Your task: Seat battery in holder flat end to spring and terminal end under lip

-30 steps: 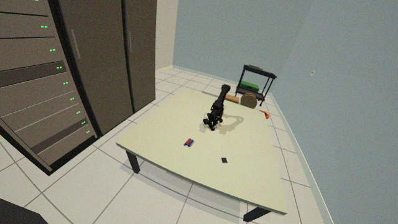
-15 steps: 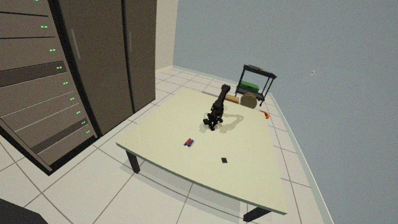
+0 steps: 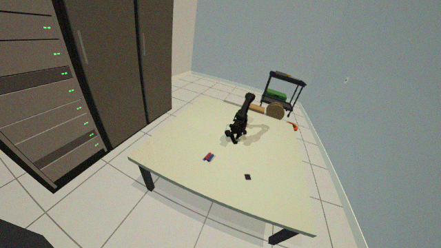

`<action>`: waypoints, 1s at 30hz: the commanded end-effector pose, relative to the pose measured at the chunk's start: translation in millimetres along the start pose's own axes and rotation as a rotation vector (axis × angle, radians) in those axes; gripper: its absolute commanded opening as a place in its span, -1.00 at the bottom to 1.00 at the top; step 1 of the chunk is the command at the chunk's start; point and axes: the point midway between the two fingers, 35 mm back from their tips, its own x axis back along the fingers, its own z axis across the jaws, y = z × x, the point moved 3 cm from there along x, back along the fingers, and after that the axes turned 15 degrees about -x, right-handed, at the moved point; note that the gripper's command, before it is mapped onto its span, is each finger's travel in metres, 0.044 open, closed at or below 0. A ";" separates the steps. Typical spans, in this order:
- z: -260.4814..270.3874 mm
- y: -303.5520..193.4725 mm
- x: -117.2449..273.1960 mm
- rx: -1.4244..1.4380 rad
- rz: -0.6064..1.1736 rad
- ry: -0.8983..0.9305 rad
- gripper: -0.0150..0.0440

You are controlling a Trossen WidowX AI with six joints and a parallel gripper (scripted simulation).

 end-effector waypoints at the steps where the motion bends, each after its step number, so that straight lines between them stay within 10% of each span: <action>1: 0.0 -0.7 6.9 0.001 0.006 0.003 0.06; 14: -4.5 -1.1 73.8 0.001 0.006 0.004 1.00; 30: -5.0 -1.0 78.5 0.001 0.006 0.004 1.00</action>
